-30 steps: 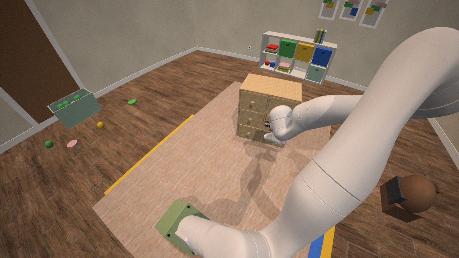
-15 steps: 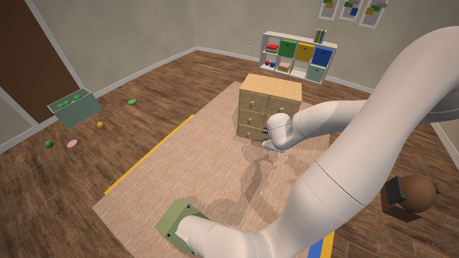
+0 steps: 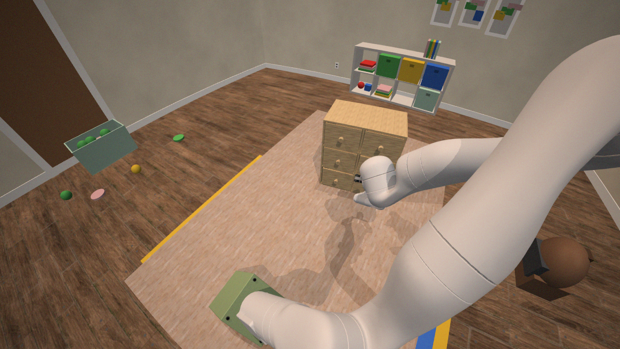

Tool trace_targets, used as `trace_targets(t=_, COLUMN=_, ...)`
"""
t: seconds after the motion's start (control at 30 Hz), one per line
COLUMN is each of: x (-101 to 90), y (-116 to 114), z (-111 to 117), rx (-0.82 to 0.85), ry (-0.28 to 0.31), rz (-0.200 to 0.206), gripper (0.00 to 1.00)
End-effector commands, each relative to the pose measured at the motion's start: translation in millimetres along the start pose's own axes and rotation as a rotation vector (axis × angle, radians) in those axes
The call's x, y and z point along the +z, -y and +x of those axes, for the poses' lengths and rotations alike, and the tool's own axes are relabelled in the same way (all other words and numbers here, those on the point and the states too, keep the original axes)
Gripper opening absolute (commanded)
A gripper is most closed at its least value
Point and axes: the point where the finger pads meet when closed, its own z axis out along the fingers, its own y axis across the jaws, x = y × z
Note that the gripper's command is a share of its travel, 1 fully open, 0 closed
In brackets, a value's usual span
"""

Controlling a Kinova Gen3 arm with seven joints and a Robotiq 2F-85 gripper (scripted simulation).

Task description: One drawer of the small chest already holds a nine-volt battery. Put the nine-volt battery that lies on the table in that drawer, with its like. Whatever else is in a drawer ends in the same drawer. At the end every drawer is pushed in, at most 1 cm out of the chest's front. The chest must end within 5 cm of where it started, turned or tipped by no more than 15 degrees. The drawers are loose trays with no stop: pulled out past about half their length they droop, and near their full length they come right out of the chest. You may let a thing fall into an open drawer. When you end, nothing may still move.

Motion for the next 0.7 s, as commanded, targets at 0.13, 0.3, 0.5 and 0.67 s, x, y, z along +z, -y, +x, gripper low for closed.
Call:
trace_targets(t=0.13, x=-22.9, y=-0.8, z=-5.7, rx=0.002, ry=0.005, rz=0.000, gripper=0.00)
trace_targets(t=0.3, x=-34.4, y=-0.2, z=-10.9, rx=0.005, ry=0.009, rz=0.001, gripper=0.00)
trace_targets(t=0.5, x=-59.0, y=-0.3, z=-15.3, rx=0.004, ry=0.007, rz=0.000, gripper=0.00)
trace_targets(t=0.67, x=-75.3, y=-0.1, z=-19.8, rx=0.005, ry=0.008, rz=0.000, gripper=0.00)
